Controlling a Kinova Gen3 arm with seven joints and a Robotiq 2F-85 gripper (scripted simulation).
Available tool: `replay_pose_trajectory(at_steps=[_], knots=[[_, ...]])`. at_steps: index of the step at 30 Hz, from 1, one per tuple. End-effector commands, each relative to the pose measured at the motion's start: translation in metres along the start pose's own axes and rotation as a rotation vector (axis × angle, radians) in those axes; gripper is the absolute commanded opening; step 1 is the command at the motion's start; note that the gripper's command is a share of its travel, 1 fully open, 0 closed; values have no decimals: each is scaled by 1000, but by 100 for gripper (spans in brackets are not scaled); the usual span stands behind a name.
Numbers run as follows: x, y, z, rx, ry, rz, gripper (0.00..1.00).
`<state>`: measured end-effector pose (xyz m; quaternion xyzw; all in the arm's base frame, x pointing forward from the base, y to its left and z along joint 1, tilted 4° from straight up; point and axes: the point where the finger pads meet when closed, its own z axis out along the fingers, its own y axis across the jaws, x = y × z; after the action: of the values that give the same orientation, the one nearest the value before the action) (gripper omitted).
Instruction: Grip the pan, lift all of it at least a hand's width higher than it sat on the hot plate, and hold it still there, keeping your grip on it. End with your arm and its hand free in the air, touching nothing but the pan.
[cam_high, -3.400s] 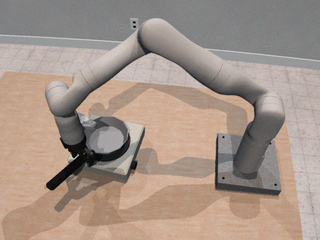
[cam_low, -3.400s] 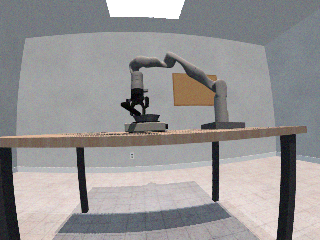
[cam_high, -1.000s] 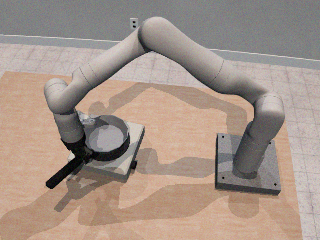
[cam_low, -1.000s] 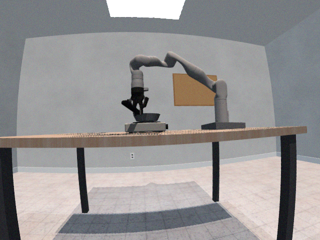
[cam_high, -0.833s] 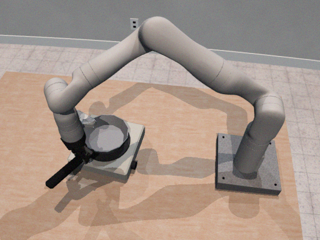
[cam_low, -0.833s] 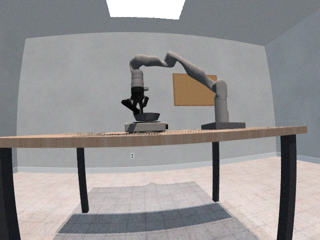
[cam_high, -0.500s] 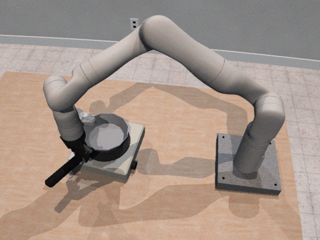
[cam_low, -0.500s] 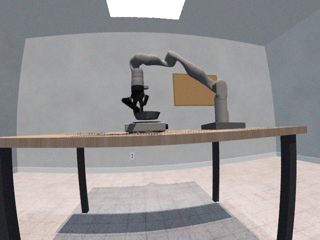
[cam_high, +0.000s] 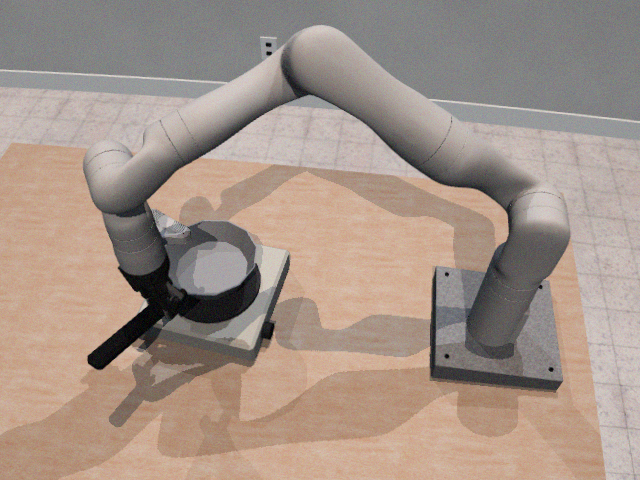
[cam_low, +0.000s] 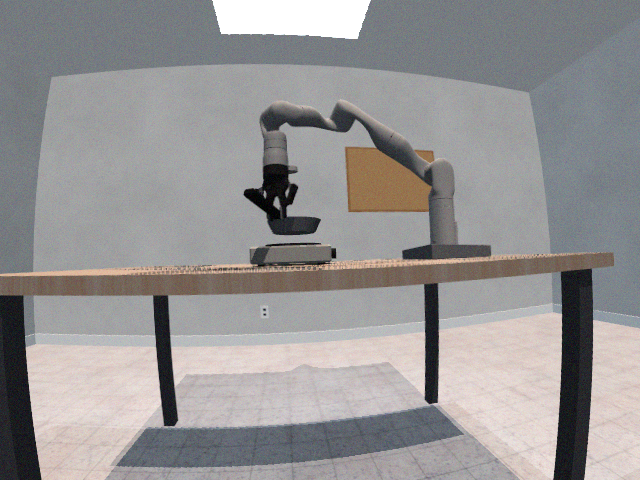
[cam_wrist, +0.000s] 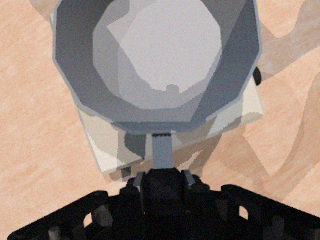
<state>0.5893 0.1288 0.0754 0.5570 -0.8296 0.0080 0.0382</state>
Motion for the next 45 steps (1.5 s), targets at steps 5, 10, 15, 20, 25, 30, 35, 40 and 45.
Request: replay_pose_trajectory(at_steps=[5,10,15,20,25,30,35,40,45], knots=[[-1,-2,-13,7,-3,1,0],[-1,-2,-18,7,-3,1,0],[-1,-3,-26,8,-3,2,0],[-1,-3,-35,8,-3,2,0],[-1,-3,-40,8,-3,2,0],[-1,-3,-50,8,-3,2,0],[-1,-3,-60,8,-3,2,0],[-1,-3,-68,8,-2,2,0],[-1,-3,-76,8,-2,2,0]])
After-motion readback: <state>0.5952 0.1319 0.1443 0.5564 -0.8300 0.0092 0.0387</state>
